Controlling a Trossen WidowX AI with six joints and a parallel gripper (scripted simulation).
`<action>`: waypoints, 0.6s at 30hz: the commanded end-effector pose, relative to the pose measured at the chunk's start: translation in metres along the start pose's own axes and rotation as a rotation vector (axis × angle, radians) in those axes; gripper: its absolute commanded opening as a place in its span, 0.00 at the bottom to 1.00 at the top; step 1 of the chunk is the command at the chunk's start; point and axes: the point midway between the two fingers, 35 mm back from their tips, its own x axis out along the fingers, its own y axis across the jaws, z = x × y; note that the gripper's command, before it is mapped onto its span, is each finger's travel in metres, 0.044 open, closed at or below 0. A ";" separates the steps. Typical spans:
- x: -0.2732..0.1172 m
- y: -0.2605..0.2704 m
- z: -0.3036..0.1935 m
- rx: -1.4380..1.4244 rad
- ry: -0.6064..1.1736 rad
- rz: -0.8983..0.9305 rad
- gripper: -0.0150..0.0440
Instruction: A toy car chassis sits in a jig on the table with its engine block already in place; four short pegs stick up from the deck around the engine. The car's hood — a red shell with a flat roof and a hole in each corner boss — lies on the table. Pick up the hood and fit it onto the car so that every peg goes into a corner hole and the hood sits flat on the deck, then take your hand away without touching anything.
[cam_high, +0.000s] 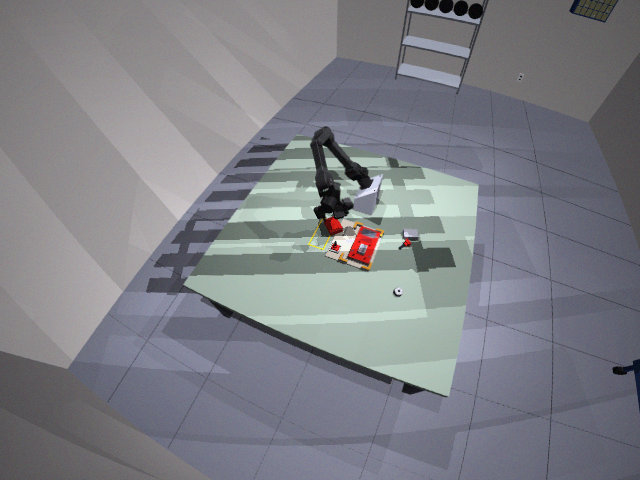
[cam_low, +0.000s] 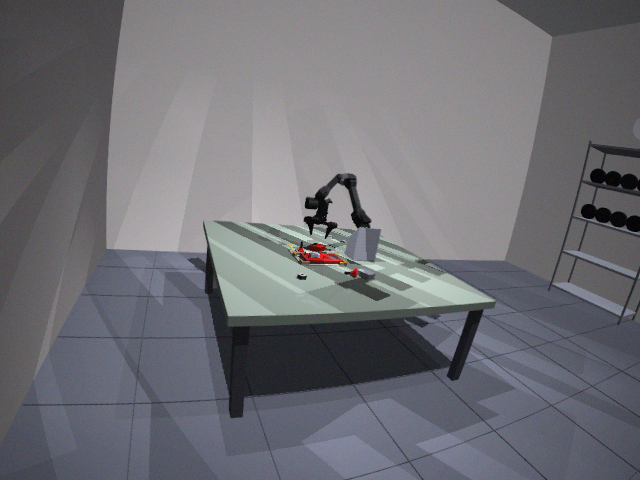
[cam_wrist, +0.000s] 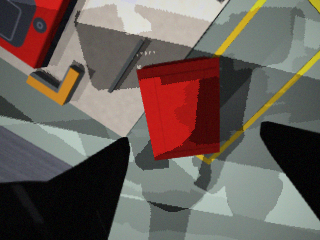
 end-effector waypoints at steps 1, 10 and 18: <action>0.005 0.002 -0.002 -0.009 0.009 0.001 1.00; 0.013 0.002 -0.002 -0.009 0.009 0.001 1.00; 0.020 0.002 -0.002 -0.009 0.009 0.001 1.00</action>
